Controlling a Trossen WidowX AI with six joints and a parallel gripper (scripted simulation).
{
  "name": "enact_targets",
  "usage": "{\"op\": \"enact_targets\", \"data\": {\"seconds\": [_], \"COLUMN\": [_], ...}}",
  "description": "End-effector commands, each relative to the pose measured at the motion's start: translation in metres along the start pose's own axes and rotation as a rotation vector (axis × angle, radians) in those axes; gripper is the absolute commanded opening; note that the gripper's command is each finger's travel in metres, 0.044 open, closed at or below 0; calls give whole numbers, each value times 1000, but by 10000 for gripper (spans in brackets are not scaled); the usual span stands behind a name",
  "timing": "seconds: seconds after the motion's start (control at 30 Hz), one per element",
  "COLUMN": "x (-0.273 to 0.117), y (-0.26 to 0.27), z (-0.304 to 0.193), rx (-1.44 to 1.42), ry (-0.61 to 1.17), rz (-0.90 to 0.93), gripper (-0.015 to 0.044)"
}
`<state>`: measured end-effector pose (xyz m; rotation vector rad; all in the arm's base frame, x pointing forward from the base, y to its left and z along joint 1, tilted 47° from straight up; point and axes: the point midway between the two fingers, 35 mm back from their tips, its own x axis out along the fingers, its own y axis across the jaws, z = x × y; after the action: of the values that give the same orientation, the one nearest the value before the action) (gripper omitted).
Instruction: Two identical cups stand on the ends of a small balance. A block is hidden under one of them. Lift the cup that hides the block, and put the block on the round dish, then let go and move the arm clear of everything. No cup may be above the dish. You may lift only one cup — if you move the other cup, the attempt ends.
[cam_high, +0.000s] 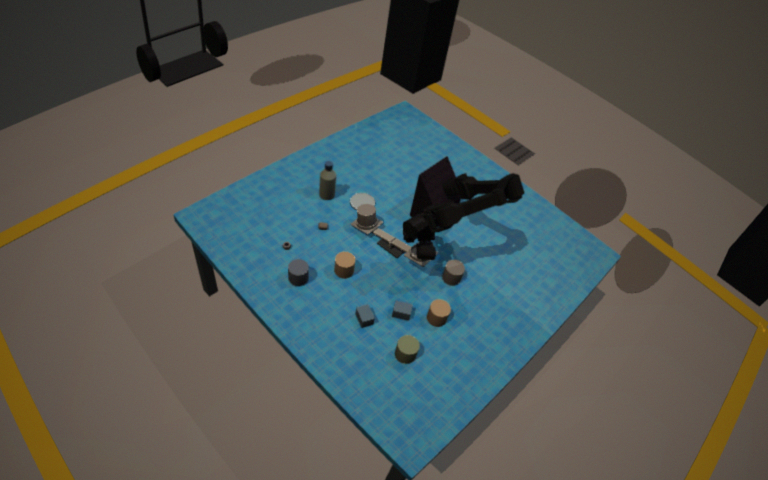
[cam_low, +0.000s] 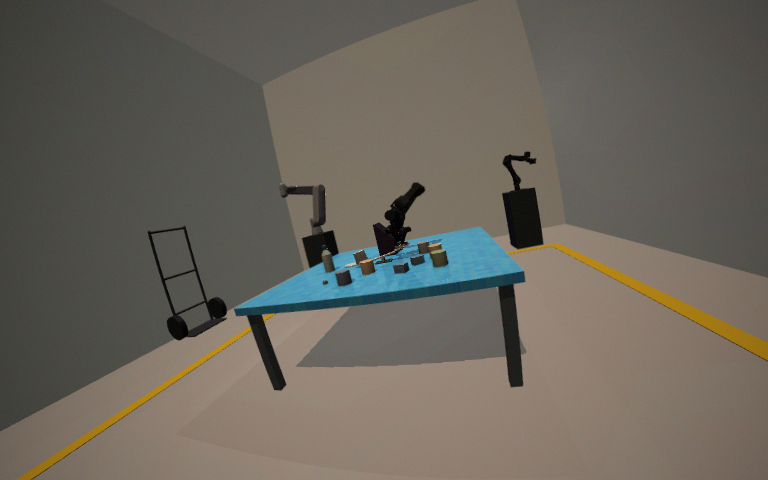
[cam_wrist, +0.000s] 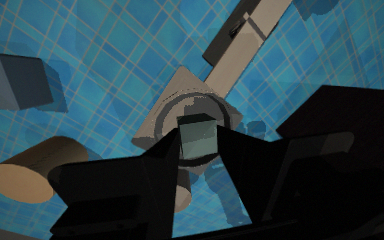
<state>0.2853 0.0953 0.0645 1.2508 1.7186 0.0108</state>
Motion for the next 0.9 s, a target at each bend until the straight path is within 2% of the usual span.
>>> {"op": "enact_targets", "data": {"seconds": [0.0,0.1,0.53,0.7,0.87], "x": [0,-14,-90,-94,-92], "y": [0,1,0,-2,-21], "z": [0,2,1,6,43], "rx": [3,3,4,12,70], "ry": [2,-1,-1,-5,-40], "rz": [2,-1,-2,-1,5], "gripper": [62,0,0,0,0]}}
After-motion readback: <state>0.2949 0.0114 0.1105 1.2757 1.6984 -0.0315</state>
